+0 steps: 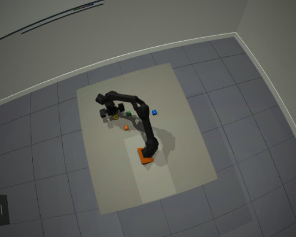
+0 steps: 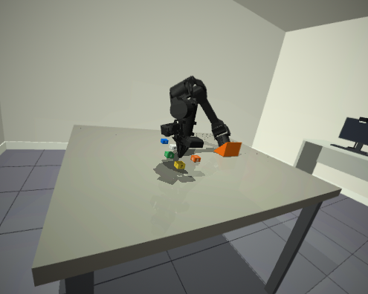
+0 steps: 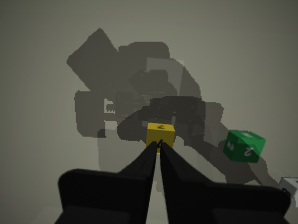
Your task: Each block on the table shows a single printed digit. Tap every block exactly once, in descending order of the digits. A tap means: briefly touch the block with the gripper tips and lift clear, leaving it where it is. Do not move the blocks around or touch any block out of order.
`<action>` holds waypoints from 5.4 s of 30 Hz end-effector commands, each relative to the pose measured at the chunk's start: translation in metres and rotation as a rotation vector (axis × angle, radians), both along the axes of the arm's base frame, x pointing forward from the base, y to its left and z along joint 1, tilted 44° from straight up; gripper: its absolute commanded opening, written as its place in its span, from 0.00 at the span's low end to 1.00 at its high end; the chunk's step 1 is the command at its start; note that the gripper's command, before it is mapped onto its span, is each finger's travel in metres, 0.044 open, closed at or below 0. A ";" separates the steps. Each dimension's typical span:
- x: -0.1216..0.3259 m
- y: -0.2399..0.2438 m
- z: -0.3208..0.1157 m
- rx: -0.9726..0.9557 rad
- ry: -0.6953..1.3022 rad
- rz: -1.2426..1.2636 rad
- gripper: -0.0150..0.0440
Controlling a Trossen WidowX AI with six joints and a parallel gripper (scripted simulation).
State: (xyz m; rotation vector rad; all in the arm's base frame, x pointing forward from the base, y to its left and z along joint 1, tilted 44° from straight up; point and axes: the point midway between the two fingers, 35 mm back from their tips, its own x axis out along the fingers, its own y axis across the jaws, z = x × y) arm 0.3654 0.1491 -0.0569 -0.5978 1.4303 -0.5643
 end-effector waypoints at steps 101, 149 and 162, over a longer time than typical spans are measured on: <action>-0.077 -0.174 0.269 -0.021 0.000 0.025 0.29; -0.052 -0.188 0.192 0.028 0.001 0.008 0.47; -0.069 0.022 0.076 0.071 0.024 0.009 0.93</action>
